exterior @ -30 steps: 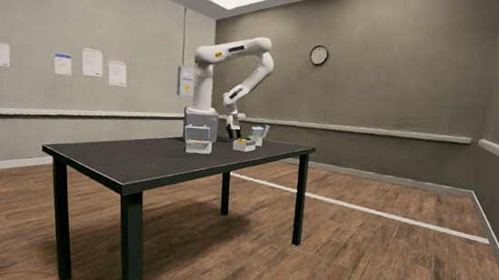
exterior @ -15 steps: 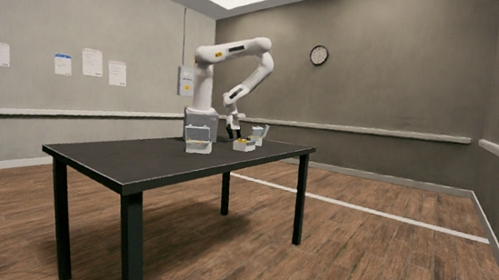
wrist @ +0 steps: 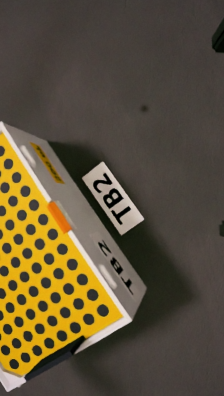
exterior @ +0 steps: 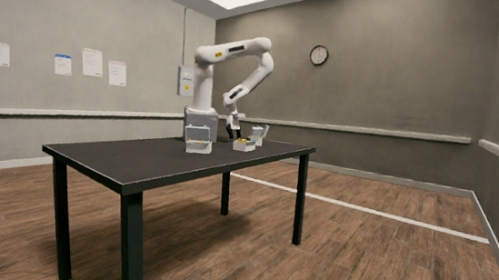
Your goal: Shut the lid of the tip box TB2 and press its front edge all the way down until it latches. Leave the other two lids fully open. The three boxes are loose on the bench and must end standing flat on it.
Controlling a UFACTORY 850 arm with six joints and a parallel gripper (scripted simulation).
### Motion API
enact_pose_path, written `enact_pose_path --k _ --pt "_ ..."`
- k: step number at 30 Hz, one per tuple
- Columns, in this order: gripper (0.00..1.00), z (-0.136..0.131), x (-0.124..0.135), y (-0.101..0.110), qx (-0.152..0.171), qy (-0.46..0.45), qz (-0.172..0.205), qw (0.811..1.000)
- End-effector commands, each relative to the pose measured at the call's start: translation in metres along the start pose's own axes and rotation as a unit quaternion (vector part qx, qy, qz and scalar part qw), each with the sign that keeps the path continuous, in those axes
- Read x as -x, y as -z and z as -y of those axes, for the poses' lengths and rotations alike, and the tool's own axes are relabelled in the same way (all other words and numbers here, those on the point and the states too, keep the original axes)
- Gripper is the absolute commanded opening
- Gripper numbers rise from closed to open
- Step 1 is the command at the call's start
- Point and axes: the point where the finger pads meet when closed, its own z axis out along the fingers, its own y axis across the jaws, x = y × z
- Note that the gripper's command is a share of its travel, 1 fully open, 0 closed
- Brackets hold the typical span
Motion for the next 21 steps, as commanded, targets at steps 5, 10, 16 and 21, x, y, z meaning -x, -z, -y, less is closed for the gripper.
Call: enact_pose_path --k 5,10,16,21 --pt "1.00 0.000 -0.001 0.005 0.000 0.000 0.000 1.000" --pt "1.00 0.000 -0.005 0.019 0.000 0.000 0.000 1.000" --pt "1.00 0.000 -0.013 0.048 0.000 0.000 0.000 1.000" --pt "1.00 0.000 -0.020 0.073 0.000 0.000 0.000 1.000"
